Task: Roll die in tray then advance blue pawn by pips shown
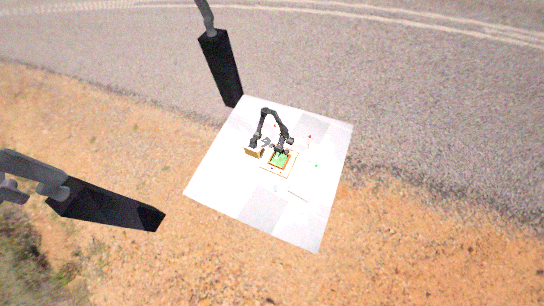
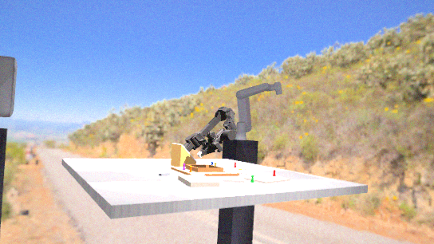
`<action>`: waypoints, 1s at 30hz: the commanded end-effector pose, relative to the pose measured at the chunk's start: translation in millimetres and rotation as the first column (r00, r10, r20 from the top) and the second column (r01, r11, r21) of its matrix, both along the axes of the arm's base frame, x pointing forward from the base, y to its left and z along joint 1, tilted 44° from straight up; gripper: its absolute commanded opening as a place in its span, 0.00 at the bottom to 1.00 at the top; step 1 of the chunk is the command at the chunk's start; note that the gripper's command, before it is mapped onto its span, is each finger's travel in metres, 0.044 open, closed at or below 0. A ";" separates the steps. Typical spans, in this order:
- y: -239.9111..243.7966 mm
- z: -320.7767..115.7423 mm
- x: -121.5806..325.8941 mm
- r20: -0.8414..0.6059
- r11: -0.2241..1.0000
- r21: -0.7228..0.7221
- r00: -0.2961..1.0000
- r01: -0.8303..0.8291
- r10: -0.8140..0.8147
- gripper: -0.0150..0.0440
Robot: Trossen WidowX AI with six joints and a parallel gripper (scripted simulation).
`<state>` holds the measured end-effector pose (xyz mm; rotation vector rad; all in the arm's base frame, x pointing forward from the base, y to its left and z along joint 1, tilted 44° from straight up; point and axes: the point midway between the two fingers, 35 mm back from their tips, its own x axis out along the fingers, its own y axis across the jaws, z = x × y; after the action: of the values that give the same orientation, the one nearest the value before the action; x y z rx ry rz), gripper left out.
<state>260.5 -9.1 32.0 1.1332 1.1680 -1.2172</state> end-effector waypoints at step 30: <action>-5.9 37.5 11.2 0.046 1.000 -0.014 0.999 0.007 -0.006 0.25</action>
<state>270.2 -13.5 67.3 1.1527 1.1292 -1.2002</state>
